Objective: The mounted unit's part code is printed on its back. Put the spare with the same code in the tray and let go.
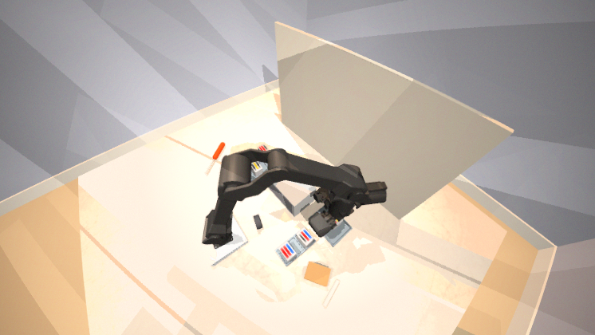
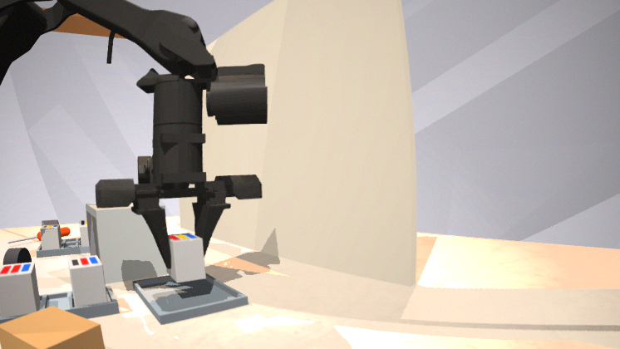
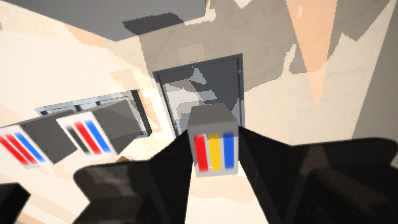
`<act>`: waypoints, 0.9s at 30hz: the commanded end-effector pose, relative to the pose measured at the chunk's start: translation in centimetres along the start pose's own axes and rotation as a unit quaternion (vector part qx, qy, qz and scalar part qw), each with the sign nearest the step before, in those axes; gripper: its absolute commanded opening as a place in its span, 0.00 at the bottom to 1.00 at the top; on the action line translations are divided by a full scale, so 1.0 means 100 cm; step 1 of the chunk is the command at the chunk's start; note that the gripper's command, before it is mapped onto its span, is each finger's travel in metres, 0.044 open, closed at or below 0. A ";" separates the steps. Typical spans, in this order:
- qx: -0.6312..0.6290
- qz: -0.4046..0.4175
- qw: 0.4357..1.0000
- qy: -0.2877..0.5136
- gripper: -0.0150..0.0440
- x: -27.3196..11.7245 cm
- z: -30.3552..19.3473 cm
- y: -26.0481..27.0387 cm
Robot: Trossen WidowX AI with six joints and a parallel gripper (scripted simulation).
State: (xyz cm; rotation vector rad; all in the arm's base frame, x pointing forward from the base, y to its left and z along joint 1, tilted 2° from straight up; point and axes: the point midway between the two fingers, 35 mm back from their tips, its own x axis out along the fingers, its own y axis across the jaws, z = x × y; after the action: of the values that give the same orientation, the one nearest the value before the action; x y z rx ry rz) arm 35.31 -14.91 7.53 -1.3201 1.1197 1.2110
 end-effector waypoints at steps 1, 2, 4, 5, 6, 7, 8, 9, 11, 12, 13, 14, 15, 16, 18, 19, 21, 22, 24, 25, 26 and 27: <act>0.002 0.000 1.000 -0.001 0.25 0.003 0.001 0.000; 0.002 0.000 1.000 -0.001 0.25 0.004 0.001 0.000; 0.002 0.000 1.000 -0.001 0.25 0.005 0.001 0.001; 0.002 0.000 1.000 -0.001 0.25 0.006 0.001 0.001; 0.002 0.000 1.000 -0.001 0.25 0.006 0.001 0.001; 0.002 0.000 1.000 -0.001 0.25 0.007 0.001 0.001; 0.002 0.000 1.000 -0.001 0.25 0.008 0.001 0.001; 0.002 0.000 1.000 -0.001 0.25 0.008 0.001 0.001; 0.002 0.000 1.000 -0.001 0.25 0.010 0.002 0.002; 0.002 0.000 1.000 -0.001 0.25 0.010 0.002 0.002; 0.002 0.000 1.000 -0.001 0.25 0.011 0.002 0.002; 0.002 0.000 1.000 -0.001 0.25 0.012 0.002 0.002; 0.002 0.000 1.000 -0.001 0.25 0.012 0.002 0.002; 0.002 0.000 1.000 -0.001 0.25 0.013 0.002 0.002; 0.002 0.000 1.000 -0.001 0.25 0.014 0.002 0.003; 0.002 0.000 1.000 -0.001 0.25 0.015 0.002 0.003; 0.000 0.000 1.000 0.000 0.34 0.013 0.002 0.003; 0.000 0.000 1.000 0.000 0.39 0.013 0.002 0.003; 0.000 0.000 1.000 0.000 0.48 0.013 0.002 0.003; 0.000 0.000 1.000 0.000 0.52 0.013 0.002 0.003; 0.000 0.000 1.000 0.000 0.57 0.013 0.002 0.003; 0.000 0.000 1.000 0.000 0.61 0.013 0.002 0.003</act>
State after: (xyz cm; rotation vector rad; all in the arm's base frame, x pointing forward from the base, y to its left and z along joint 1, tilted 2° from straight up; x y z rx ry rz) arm 35.12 -14.79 6.20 -1.3201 1.1196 1.2110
